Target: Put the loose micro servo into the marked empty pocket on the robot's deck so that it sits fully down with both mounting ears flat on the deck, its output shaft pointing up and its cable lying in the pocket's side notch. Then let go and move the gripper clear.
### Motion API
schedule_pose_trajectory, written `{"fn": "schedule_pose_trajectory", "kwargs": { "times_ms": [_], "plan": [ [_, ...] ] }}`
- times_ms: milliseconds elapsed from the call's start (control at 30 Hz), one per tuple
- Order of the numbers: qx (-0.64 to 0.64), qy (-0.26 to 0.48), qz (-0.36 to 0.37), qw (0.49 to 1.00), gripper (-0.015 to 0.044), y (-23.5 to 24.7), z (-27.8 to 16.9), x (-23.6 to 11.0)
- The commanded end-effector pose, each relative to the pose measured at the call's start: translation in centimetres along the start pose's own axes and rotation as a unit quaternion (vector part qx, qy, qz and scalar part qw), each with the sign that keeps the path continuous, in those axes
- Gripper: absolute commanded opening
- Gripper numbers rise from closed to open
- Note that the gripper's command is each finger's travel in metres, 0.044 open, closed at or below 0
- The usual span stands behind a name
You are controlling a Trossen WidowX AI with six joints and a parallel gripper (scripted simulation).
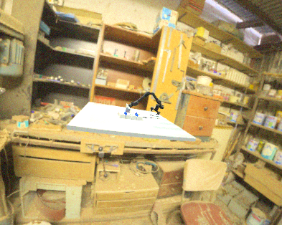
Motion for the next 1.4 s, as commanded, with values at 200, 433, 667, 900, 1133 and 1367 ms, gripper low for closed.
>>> {"fn": "schedule_pose_trajectory", "kwargs": {
  "times_ms": [200,433,667,900,1133,1367],
  "plan": [
    [0.071,0.026,-0.094,0.993,0.0440,-3.0,-3.5,-3.3],
    [0.123,0.037,-0.146,0.981,0.0440,-4.6,-5.9,-5.6],
    [0.161,0.074,-0.199,0.964,0.0440,-6.0,-9.5,-8.3],
    [0.209,0.153,-0.233,0.937,0.0440,-7.3,-17.4,-11.8],
    [0.277,0.215,-0.236,0.906,0.0440,-5.5,-27.1,-16.6],
    [0.354,0.237,-0.223,0.877,0.0440,0.4,-35.9,-21.3]
  ]
}}
Point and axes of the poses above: the point midway between the two fingers, 35 mm back from their tips, its own x axis out along the fingers, its own y axis across the jaws, z = x × y, the point moved 10 cm from there along -x, back along the fingers, and after that the axes turned 9 degrees about x, right-handed, at the moved point
